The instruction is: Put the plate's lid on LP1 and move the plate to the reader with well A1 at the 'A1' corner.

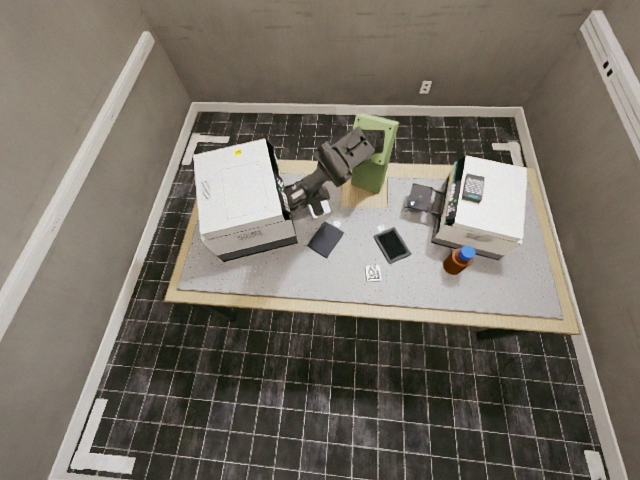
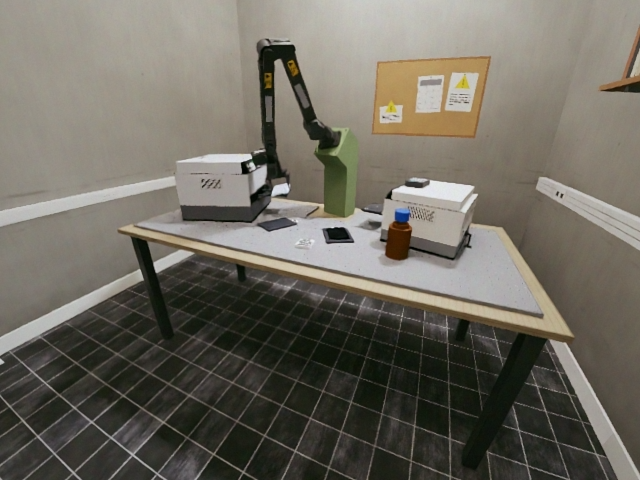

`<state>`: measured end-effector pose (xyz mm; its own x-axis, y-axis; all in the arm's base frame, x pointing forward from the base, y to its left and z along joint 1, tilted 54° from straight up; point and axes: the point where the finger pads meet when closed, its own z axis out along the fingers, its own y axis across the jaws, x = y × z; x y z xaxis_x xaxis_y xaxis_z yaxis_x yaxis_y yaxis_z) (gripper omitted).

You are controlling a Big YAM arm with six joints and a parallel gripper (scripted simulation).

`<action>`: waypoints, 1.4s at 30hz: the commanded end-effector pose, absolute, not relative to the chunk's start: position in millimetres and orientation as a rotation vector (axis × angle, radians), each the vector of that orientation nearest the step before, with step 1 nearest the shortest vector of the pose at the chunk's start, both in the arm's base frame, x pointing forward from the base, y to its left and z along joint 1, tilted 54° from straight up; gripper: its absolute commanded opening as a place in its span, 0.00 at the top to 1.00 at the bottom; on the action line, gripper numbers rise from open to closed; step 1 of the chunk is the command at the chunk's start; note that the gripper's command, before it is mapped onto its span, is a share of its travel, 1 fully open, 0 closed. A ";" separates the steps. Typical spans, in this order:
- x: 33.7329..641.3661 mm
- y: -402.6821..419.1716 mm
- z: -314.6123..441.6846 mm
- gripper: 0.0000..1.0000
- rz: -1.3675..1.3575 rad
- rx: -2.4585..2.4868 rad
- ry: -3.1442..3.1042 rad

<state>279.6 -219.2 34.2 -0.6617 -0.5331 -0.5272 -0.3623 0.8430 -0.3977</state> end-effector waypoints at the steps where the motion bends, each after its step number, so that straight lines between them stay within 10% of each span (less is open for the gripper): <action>1: 264.2 -222.2 21.1 0.14 -0.350 -0.638 2.352; 42: 190.3 -275.8 23.0 0.14 -0.458 -0.500 2.224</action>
